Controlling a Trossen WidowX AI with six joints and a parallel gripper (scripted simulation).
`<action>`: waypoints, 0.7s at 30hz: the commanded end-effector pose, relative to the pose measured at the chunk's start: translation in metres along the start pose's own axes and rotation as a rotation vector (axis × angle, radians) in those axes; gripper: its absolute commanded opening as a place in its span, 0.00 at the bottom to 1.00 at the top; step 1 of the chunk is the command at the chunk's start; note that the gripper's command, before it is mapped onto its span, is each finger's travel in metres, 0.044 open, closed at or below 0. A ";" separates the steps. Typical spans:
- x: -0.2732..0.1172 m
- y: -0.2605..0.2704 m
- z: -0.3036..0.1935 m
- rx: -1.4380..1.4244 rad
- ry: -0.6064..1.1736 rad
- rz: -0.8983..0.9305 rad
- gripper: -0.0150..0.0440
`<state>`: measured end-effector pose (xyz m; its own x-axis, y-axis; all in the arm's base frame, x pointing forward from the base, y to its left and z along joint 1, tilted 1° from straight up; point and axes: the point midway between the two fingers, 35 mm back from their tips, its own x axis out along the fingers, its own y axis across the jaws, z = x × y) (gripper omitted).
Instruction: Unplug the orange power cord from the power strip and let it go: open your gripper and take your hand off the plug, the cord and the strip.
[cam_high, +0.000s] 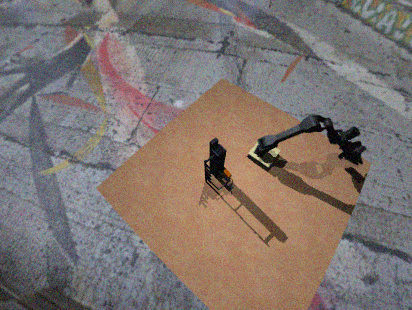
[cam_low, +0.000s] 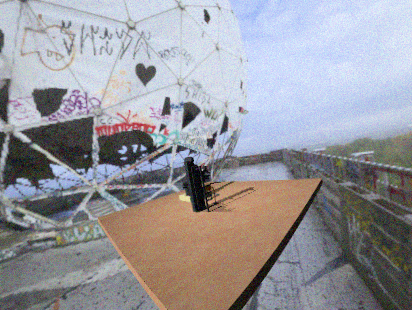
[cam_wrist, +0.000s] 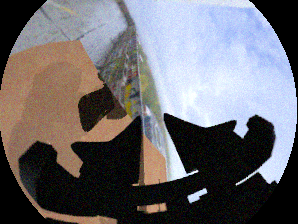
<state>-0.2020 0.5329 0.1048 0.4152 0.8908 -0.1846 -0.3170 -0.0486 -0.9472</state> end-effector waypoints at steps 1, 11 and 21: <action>0.039 -0.038 -0.046 -0.011 0.078 0.014 0.53; 0.107 -0.087 -0.172 -0.074 0.285 0.114 0.53; 0.121 -0.120 -0.297 -0.113 0.432 0.273 0.53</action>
<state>0.1063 0.5303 0.1151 0.6504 0.6113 -0.4508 -0.3548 -0.2802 -0.8920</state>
